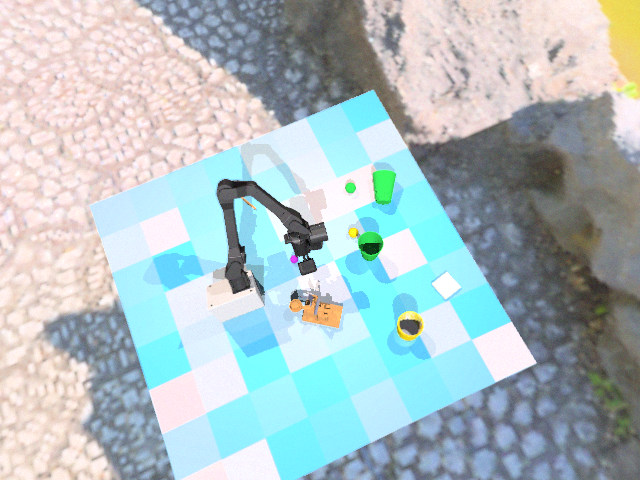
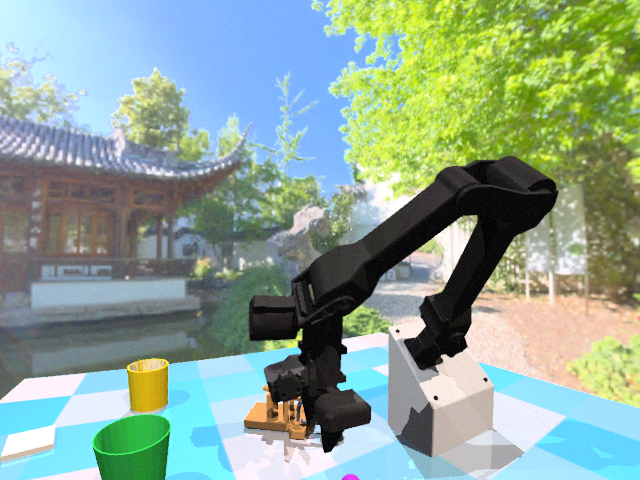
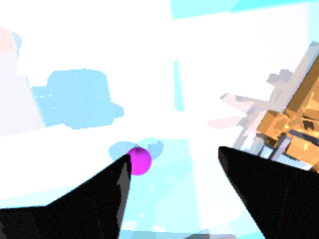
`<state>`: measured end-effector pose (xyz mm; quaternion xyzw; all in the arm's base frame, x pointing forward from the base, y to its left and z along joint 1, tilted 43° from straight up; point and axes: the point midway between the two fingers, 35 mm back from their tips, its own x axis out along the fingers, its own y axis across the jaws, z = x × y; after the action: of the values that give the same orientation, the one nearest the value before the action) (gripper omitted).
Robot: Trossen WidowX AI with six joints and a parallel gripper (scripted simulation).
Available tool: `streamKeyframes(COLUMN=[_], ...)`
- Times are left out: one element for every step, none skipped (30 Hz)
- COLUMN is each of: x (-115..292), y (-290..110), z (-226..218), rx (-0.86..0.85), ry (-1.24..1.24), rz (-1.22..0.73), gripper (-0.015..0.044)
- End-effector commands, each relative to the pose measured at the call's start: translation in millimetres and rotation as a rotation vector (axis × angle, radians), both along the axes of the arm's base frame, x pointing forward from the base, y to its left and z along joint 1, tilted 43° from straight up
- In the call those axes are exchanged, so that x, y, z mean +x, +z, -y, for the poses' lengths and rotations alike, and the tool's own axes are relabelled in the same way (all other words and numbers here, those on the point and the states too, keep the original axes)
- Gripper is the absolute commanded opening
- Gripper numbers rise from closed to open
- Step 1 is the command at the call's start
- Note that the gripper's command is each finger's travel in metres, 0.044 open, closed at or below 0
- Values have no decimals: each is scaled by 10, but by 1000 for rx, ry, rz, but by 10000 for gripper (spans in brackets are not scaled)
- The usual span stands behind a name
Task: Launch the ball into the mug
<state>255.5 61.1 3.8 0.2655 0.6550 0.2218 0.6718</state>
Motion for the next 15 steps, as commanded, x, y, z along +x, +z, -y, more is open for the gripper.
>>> streamKeyframes(x=[-322,-358,-370,-370,-370,-370,-360,-351,-351,-350,-349,-348,-348,-348,-349], y=[80,88,91,91,91,91,82,73,73,66,48,17,-13,-31,-37], z=[-360,-397,-409,-409,-409,-409,-399,-389,-389,-394,-411,-440,-469,-486,-492], rx=[39,44,46,46,46,46,46,46,46,46,46,46,47,47,47], ry=[85,94,97,97,97,97,97,97,97,97,97,97,97,97,97], rz=[51,56,58,58,58,58,58,58,58,58,58,58,58,58,58], gripper=[300,300,300,300,300,300,300,300,300,300,300,300,300,300,300])
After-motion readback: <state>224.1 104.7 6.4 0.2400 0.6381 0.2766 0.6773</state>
